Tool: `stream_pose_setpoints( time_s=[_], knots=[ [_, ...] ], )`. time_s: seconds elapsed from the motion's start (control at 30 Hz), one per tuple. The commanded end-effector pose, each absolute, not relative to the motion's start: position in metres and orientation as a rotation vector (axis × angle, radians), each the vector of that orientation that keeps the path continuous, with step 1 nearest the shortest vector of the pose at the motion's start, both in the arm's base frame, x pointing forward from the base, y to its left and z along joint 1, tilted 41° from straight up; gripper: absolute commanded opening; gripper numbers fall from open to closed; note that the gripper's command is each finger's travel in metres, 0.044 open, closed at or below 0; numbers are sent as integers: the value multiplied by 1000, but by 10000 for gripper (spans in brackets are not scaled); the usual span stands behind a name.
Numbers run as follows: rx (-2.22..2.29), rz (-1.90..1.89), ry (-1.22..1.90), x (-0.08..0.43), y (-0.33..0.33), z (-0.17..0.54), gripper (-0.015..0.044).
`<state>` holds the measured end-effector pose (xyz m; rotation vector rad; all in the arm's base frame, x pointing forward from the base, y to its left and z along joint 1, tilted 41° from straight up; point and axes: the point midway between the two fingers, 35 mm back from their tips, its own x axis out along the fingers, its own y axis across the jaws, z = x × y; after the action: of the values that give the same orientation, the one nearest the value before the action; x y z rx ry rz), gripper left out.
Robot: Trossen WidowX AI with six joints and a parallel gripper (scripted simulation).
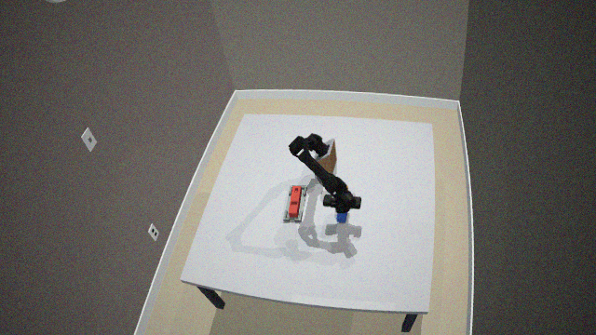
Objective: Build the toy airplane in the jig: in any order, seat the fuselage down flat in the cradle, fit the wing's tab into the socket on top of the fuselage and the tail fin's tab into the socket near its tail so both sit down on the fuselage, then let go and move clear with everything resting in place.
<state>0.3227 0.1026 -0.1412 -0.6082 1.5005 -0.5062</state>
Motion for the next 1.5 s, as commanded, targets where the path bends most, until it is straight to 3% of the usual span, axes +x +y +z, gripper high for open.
stream_pose_setpoints(
  time_s=[0.0, 0.8, 1.47],
  knots=[
    [-599, -505, 1497, 324, 113, -129, 0],
    [-599, -506, 1498, 317, 156, -76, 0],
    [-339, -705, 1390, 335, 107, -40, 0]
  ],
)
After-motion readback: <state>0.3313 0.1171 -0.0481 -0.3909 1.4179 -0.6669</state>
